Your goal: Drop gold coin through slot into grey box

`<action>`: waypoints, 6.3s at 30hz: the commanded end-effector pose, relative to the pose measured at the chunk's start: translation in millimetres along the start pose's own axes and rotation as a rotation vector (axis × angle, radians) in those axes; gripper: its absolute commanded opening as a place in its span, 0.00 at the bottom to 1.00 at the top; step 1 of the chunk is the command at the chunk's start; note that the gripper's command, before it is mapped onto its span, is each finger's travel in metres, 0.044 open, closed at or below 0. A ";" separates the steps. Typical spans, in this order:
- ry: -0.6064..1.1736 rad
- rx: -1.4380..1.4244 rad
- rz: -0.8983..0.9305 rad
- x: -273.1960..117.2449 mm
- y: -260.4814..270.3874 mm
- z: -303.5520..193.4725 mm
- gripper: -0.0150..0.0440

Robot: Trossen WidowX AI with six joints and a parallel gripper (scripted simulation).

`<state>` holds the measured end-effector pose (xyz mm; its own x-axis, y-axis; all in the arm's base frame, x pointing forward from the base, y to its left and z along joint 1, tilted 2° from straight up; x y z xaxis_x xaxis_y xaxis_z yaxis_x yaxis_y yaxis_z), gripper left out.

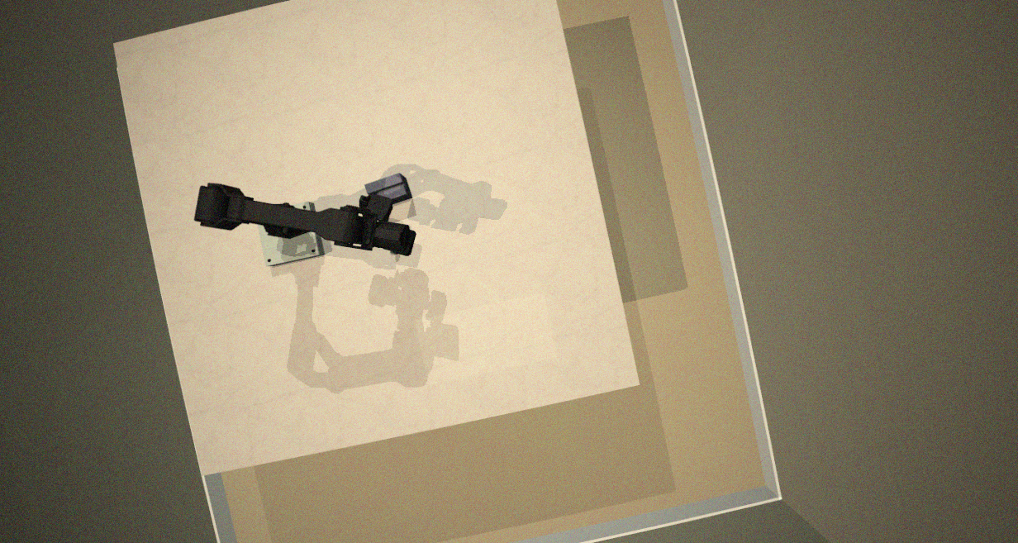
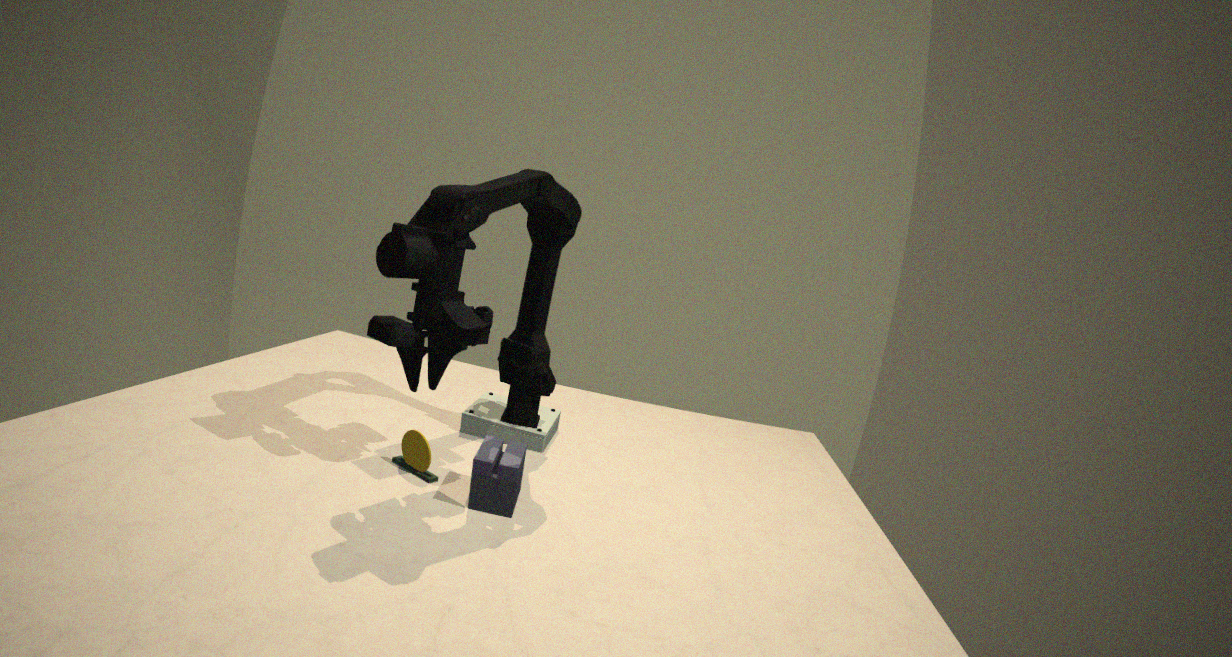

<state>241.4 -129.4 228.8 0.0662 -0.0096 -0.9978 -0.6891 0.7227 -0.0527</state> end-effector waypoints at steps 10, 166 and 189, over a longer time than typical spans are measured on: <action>-0.005 -0.024 0.015 33.4 -1.9 -5.2 0.53; 0.003 0.989 0.017 22.6 7.5 1.2 0.25; -0.002 0.980 0.019 21.2 32.2 54.9 0.25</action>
<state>257.8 -77.1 207.4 0.0633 0.0097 -0.9980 0.2111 0.9772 0.0229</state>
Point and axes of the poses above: the point midway between the two fingers, 35 mm back from their tips, its own x axis out along the fingers, its own y axis across the jaws, z = x × y, the point moved 9 cm from there along -x, back along the fingers, and after that the axes turned 12 degrees about x, right-handed, at the moved point
